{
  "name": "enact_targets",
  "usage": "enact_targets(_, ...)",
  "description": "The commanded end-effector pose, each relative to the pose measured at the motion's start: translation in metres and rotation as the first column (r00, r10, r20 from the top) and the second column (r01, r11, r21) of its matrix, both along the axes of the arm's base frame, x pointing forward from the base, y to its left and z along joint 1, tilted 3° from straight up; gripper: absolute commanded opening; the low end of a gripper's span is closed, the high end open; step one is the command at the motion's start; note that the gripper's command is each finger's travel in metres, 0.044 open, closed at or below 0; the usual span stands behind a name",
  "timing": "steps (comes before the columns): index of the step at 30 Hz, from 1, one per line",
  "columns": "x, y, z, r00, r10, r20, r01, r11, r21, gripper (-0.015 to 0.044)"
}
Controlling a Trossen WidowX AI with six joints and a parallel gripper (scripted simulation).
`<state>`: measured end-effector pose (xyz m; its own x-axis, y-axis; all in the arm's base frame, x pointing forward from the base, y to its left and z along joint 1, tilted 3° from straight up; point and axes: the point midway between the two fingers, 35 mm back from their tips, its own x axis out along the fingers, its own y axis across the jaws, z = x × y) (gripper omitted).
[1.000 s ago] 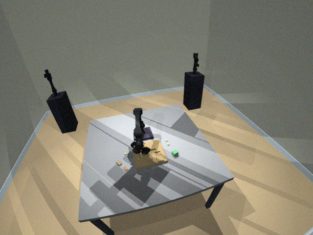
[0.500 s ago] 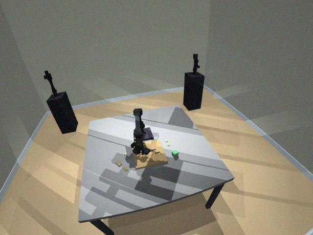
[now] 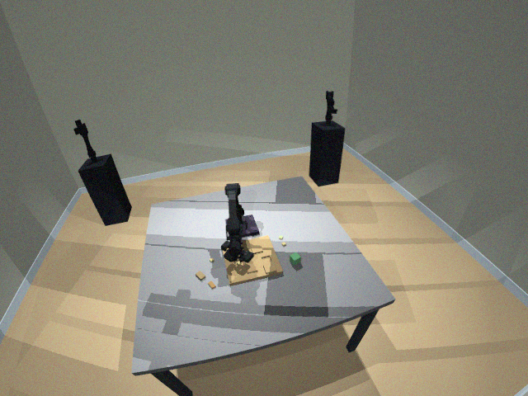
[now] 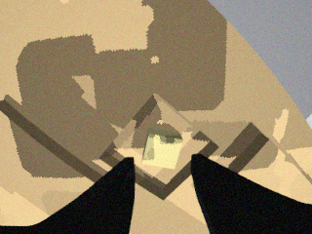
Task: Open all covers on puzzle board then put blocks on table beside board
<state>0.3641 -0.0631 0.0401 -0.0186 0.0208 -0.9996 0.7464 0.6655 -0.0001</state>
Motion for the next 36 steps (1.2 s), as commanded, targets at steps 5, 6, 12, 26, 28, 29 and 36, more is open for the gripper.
enact_targets(5, 0.000, 0.002, -0.008, 1.000, -0.006, 0.000, 0.006, 1.000, 0.006, 0.0144)
enact_targets(6, 0.000, 0.002, -0.009, 1.000, -0.006, 0.000, 0.006, 1.000, 0.006, 0.0144)
enact_targets(12, 0.000, 0.002, -0.010, 1.000, -0.006, 0.000, 0.006, 1.000, 0.006, 0.0144)
enact_targets(26, -0.001, 0.002, -0.020, 1.000, -0.006, 0.000, 0.006, 1.000, 0.006, 0.0144)
enact_targets(28, -0.001, 0.001, -0.018, 1.000, 0.000, -0.001, 0.000, 1.000, 0.000, 0.0130)
enact_targets(29, -0.001, 0.001, -0.018, 1.000, 0.000, -0.001, 0.000, 1.000, 0.000, 0.0124)
enact_targets(36, -0.001, 0.001, -0.018, 1.000, 0.000, -0.001, 0.000, 1.000, 0.000, 0.0080)
